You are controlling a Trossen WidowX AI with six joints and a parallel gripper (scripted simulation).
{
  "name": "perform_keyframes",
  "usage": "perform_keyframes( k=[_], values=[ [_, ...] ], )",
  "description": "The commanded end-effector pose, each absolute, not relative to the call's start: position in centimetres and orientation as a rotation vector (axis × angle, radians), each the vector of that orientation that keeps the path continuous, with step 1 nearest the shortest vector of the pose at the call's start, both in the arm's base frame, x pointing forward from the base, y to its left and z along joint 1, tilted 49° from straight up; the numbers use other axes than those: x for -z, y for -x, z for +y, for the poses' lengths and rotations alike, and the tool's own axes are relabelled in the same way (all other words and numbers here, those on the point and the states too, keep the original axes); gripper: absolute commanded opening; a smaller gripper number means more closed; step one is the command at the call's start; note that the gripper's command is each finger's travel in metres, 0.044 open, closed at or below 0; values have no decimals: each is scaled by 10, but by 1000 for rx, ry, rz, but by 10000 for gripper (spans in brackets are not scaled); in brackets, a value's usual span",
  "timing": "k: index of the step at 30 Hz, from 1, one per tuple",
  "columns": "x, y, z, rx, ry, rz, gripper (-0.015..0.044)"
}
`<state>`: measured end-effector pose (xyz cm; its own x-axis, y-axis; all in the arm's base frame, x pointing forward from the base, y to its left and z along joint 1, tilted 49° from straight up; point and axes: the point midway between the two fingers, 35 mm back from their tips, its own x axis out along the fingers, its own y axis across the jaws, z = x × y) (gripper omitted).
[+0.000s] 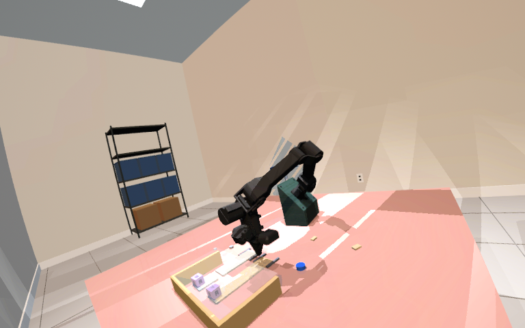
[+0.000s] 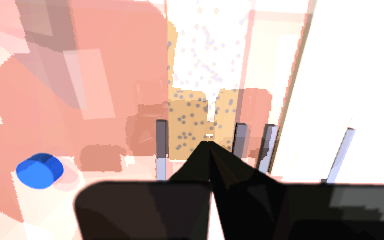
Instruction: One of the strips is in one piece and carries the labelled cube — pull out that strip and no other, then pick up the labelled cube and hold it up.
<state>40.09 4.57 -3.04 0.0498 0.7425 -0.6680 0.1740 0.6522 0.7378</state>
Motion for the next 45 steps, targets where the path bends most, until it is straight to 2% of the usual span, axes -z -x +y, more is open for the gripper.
perform_keyframes(
  k=[1,45],
  values=[
    [37,-400,53,-513,-817,1499,0],
    [49,-399,70,-516,-820,1498,0]
  ],
)
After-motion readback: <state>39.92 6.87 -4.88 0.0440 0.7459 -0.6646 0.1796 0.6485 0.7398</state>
